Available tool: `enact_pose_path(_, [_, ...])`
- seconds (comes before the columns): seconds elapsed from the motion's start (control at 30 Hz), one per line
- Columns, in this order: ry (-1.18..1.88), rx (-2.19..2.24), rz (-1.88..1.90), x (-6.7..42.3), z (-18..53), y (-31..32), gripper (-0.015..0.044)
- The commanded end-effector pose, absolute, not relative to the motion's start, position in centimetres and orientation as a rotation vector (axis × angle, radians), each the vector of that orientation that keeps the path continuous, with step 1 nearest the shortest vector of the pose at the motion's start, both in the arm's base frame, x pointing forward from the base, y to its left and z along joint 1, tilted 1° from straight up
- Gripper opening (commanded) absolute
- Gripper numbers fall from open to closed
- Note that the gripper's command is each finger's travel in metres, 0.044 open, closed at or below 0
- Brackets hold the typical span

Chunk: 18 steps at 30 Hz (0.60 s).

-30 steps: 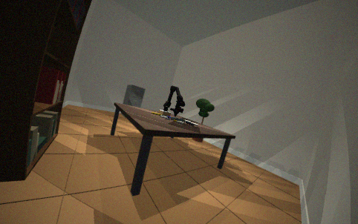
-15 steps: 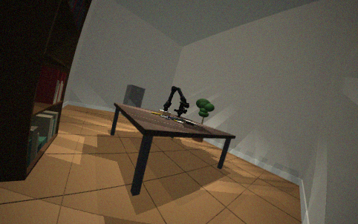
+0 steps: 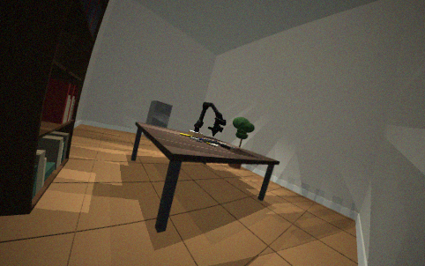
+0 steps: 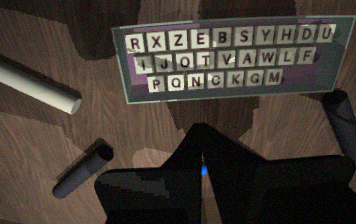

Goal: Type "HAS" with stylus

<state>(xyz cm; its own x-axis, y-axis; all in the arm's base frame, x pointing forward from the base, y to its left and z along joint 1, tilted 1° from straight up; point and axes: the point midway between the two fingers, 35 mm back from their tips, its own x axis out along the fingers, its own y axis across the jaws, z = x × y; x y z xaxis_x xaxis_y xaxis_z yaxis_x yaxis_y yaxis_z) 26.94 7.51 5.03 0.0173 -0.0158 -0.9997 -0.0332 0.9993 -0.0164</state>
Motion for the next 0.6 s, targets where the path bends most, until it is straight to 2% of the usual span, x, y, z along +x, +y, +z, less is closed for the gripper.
enact_pose_path(0.0, [1.530,-0.030,0.014,27.19,7.48,7.63,0.0000])
enact_pose_path(0.23, [1.519,-0.031,0.021,27.42,7.20,7.69,0.0000])
enact_pose_path(0.37, [1.521,-0.031,0.020,27.40,7.13,7.68,0.0105])
enact_pose_path(0.5, [1.521,-0.031,0.020,27.40,7.13,7.68,0.0000])
enact_pose_path(0.57, [1.521,-0.031,0.020,27.40,7.13,7.68,0.0000])
